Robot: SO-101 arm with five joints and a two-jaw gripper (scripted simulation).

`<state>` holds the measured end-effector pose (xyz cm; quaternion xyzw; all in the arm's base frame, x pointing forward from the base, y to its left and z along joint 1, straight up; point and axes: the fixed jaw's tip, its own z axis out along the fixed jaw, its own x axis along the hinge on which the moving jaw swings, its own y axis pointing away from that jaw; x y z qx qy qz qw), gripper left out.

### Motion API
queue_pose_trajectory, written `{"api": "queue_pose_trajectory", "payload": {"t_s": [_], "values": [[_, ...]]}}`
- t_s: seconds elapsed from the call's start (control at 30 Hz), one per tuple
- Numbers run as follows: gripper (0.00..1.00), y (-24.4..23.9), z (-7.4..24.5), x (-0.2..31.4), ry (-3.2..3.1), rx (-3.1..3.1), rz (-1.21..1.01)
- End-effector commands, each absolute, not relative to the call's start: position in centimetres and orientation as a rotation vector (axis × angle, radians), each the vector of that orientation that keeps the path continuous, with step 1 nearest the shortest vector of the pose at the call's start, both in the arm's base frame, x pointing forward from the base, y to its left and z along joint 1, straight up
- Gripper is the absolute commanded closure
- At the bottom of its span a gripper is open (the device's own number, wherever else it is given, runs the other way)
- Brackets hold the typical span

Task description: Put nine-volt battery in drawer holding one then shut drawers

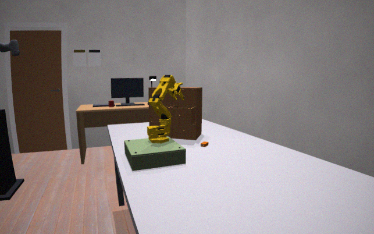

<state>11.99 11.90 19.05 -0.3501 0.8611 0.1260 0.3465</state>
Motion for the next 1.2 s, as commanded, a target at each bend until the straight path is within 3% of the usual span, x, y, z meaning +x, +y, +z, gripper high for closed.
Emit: {"api": "queue_pose_trajectory", "payload": {"t_s": [0.0, 0.73, 1.17], "values": [[0.79, 11.8, 17.4, 12.1, 2.259, -0.905, 0.316], [0.79, 10.8, 7.4, 11.0, 2.428, -0.981, 0.244], [0.79, 10.5, 6.2, 10.7, 2.447, -0.99, 0.235]]}}
